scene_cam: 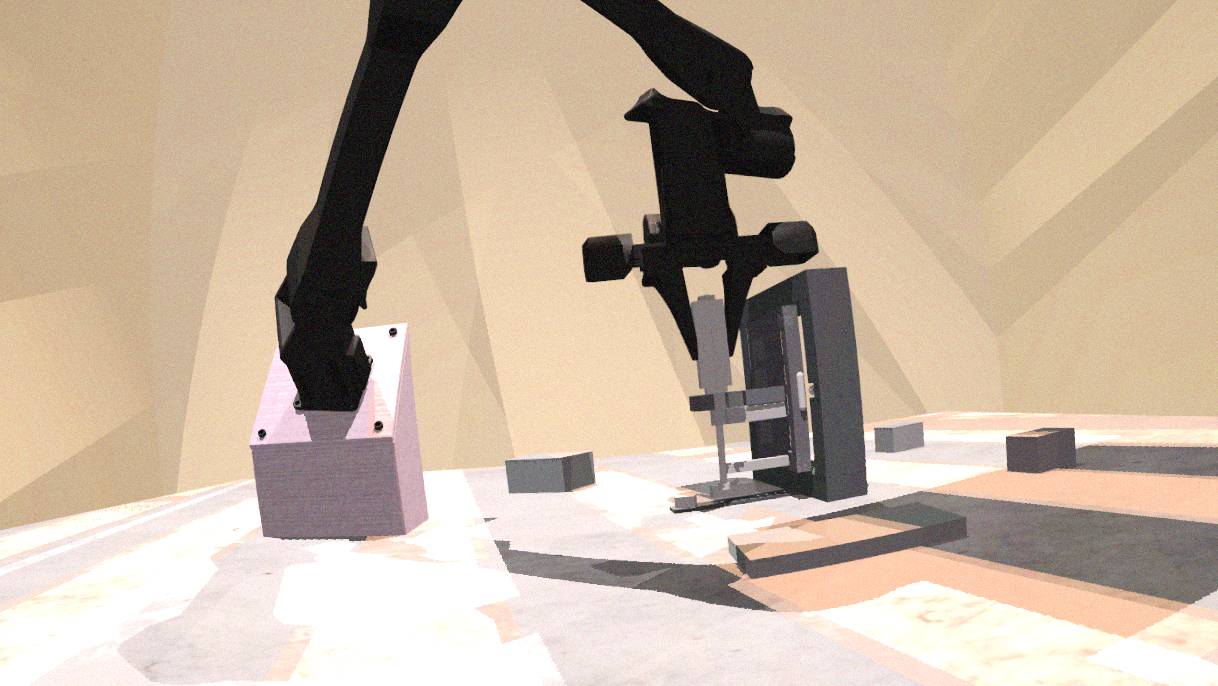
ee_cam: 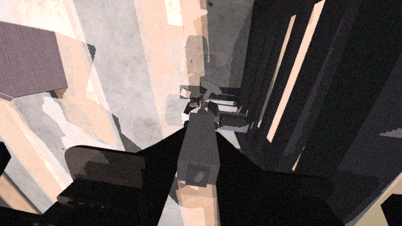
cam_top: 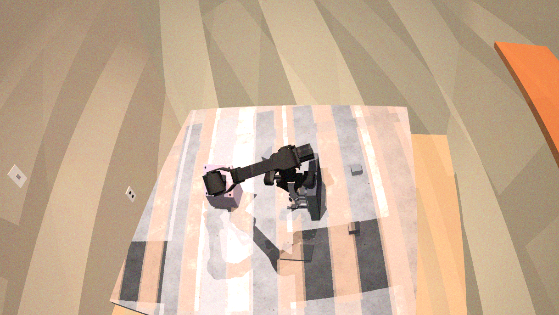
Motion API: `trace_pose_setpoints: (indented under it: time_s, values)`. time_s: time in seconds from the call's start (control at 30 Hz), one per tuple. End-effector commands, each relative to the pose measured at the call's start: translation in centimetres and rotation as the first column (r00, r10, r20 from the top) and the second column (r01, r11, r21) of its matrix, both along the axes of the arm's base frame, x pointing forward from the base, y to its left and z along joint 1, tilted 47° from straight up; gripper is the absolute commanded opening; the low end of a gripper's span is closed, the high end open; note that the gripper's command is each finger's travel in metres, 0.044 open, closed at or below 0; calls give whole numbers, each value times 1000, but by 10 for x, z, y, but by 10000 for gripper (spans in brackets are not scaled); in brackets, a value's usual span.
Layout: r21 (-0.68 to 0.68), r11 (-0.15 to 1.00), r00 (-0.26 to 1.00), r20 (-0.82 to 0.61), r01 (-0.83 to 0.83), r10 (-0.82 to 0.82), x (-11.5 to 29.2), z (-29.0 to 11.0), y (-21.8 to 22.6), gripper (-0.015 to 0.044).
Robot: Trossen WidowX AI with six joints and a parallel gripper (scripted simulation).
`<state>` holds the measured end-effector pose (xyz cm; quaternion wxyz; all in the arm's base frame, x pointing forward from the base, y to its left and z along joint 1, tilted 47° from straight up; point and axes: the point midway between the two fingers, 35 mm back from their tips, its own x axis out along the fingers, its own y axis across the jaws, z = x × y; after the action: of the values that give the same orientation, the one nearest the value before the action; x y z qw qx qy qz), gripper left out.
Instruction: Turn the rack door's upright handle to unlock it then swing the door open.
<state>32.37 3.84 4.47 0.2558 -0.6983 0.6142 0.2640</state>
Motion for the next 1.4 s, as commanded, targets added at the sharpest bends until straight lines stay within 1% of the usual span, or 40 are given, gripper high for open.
trace_pose_setpoints:
  time_s: [0.0, 0.63, 1.37]
  values:
    - [19, 998, 996, 61, 57, -58, -4, -1, 1, 20]
    - [93, 959, 918, 279, 266, -282, -31, -14, 9, 20]
    - [212, 871, 739, 464, 443, -488, -62, -37, 27, 20]
